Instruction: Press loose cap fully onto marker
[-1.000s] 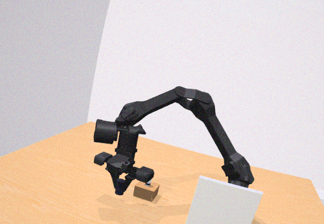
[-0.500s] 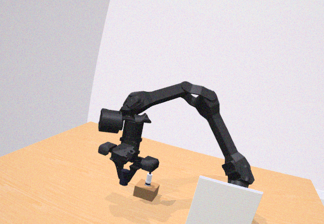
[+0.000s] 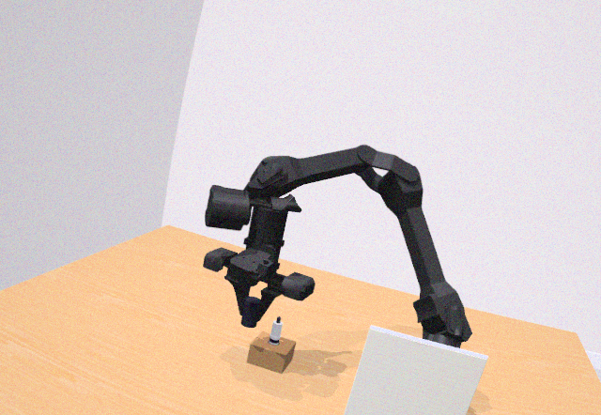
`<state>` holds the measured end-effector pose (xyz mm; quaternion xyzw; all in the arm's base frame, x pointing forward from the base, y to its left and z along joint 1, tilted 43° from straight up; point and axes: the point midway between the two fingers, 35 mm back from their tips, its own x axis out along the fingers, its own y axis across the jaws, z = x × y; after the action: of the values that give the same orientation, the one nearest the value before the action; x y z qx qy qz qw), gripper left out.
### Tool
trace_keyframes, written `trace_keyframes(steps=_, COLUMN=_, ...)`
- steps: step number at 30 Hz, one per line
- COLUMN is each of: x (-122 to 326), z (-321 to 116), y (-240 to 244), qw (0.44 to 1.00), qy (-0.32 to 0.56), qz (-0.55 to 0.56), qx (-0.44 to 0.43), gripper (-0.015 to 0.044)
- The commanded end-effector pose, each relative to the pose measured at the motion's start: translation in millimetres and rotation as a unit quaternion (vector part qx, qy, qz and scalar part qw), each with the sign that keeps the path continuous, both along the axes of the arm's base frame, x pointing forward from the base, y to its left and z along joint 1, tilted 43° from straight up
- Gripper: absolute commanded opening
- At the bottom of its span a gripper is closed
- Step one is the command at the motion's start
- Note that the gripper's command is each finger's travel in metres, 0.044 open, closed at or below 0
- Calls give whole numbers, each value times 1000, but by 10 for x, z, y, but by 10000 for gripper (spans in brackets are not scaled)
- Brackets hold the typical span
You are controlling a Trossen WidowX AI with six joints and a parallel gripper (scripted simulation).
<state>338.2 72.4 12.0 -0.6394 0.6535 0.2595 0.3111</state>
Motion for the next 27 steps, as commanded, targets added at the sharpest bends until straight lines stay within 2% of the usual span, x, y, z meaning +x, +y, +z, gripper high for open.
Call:
trace_keyframes(steps=1, x=-47, z=101, y=-33, qw=1000, qy=1, qz=2, qx=0, gripper=0)
trace_keyframes(steps=20, x=-352, z=554, y=-236, qw=1000, qy=3, qz=2, qx=-1, gripper=0)
trace_keyframes(steps=27, x=-364, z=529, y=-277, qw=1000, qy=3, qz=2, qx=-1, gripper=0)
